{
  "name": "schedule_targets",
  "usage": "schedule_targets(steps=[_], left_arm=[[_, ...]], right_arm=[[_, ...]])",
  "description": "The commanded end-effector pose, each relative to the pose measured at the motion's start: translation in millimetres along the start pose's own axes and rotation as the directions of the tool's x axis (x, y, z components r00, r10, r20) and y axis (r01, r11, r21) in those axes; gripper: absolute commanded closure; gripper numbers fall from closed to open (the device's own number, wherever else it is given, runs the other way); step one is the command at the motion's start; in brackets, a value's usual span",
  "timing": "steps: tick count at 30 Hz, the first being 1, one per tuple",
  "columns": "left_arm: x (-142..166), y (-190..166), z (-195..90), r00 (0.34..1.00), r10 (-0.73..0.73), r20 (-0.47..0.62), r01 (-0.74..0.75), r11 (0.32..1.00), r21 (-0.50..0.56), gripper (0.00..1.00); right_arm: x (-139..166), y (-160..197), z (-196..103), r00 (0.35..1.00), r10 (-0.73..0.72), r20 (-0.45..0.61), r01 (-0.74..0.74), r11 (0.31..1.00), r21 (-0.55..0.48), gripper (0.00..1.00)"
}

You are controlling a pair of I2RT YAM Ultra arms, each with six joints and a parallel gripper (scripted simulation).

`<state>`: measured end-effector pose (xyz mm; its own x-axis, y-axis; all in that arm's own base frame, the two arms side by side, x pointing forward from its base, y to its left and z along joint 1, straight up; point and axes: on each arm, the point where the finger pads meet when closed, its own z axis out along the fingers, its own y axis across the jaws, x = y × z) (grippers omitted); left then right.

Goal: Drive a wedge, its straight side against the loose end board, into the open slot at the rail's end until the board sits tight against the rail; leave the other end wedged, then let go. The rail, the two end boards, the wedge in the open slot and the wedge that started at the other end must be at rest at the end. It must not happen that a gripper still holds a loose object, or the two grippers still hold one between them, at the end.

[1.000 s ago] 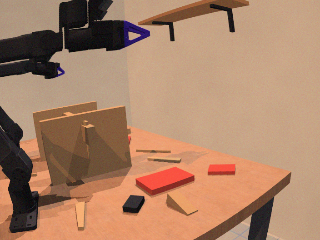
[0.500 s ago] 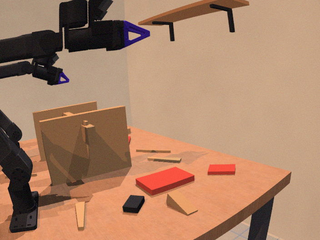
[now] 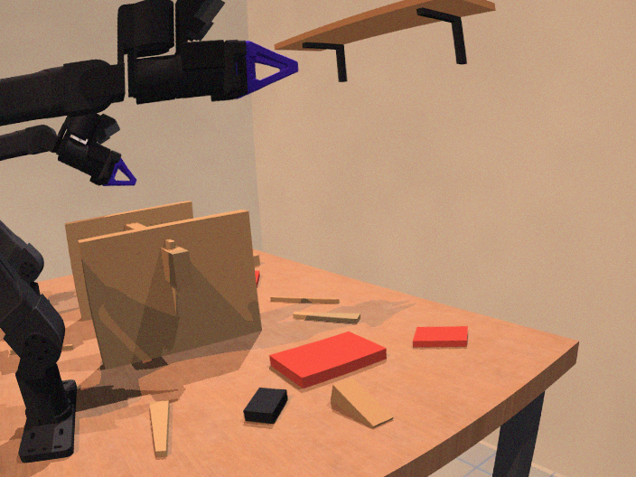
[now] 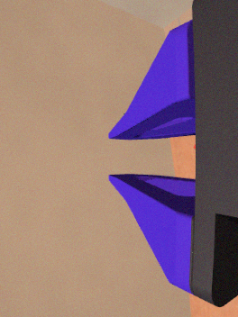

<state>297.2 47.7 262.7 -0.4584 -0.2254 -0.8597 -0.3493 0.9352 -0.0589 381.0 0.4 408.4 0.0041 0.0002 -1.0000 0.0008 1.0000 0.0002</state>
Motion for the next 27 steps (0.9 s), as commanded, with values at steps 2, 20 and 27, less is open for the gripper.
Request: schedule_targets(steps=[2,20,27], left_arm=[[29,-10,-14,0.998,0.03,-0.062,-0.03,0.999,0.012,1.0],[69,-44,-31,0.981,0.152,-0.119,-0.136,0.982,0.131,1.0],[63,-40,-28,0.986,0.133,-0.101,-0.121,0.986,0.116,1.0]], right_arm=[[-7,2,2,1.0,0.006,0.023,-0.006,1.0,-0.003,0.8],[-7,2,2,1.0,0.006,0.023,-0.006,1.0,-0.003,0.8],[-7,2,2,1.0,0.006,0.023,-0.006,1.0,-0.003,0.8]])
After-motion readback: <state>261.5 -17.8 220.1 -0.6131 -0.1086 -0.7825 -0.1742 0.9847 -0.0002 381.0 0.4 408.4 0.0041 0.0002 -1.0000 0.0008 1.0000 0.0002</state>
